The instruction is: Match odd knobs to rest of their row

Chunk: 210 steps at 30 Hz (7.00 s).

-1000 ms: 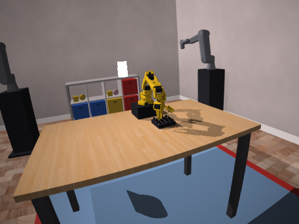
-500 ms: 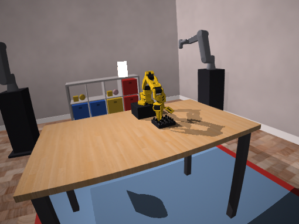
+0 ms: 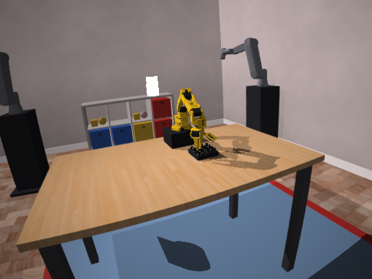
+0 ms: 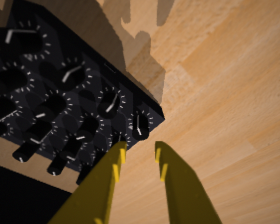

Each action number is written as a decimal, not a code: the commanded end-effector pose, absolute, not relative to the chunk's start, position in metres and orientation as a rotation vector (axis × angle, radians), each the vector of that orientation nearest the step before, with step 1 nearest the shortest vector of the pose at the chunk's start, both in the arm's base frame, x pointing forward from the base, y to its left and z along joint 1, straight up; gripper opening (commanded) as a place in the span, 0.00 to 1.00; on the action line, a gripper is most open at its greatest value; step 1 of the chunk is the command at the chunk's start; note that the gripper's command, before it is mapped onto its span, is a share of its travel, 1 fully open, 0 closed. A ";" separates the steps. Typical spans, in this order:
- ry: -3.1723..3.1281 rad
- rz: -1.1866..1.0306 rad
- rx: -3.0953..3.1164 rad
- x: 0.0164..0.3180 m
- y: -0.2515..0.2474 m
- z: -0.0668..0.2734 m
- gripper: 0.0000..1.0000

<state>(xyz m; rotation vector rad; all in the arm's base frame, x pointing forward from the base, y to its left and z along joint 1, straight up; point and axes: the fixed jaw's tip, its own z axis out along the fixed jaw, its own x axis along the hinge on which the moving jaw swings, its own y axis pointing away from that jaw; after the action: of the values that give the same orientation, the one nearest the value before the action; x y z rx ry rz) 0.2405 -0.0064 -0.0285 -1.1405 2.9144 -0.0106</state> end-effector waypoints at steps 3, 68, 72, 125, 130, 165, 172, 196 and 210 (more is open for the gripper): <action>2.928 0.003 -1.150 0.236 -0.008 -0.031 0.10; 2.928 0.003 -1.150 0.237 -0.008 -0.051 0.10; 2.928 0.003 -1.150 0.236 -0.008 -0.053 0.10; 2.928 0.003 -1.150 0.237 -0.009 -0.054 0.10; 2.928 0.003 -1.150 0.237 -0.009 -0.054 0.10; 2.928 0.003 -1.150 0.237 -0.009 -0.054 0.01; 2.984 0.003 -0.995 0.237 -0.009 -0.054 0.01; 3.112 0.001 -0.462 0.239 -0.008 -0.054 0.01; 3.145 0.001 -0.079 0.240 -0.008 -0.054 0.01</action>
<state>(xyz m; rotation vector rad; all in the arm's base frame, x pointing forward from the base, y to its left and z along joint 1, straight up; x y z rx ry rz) 0.2431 -0.0071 -0.0507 -0.1757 3.1271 -0.0047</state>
